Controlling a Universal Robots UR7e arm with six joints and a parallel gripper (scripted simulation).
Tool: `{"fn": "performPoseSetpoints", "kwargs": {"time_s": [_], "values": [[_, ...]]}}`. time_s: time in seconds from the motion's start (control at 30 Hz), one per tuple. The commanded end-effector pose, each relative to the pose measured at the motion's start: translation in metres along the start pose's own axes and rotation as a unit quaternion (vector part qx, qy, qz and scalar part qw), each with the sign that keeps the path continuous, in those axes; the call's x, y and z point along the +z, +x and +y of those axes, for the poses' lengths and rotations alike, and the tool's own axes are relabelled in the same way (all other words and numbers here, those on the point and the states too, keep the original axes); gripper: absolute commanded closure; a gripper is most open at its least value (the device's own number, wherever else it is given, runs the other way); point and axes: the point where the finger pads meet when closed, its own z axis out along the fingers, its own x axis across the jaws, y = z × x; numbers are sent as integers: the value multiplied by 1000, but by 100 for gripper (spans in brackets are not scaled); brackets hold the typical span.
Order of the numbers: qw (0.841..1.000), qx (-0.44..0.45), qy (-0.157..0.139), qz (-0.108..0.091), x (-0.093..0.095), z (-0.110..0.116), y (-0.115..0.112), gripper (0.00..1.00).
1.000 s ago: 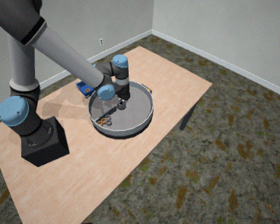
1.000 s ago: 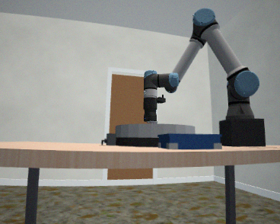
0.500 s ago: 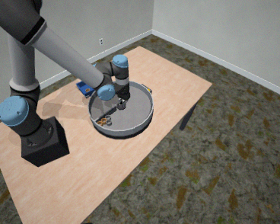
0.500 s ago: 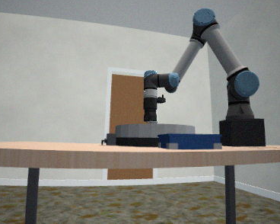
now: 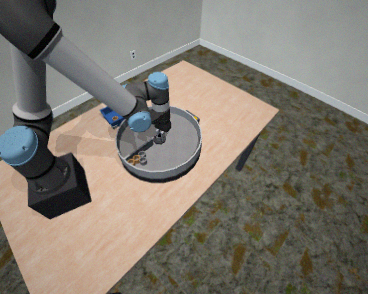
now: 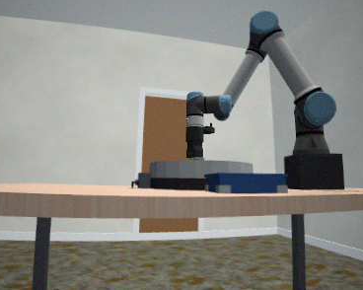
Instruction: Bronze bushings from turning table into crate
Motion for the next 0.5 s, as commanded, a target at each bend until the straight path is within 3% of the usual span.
{"fn": "performPoseSetpoints", "kwargs": {"time_s": [0.0,0.47], "values": [[1000,0,-1,-1,0,0,0,58],[1000,0,-1,-1,1,0,0,58]]}}
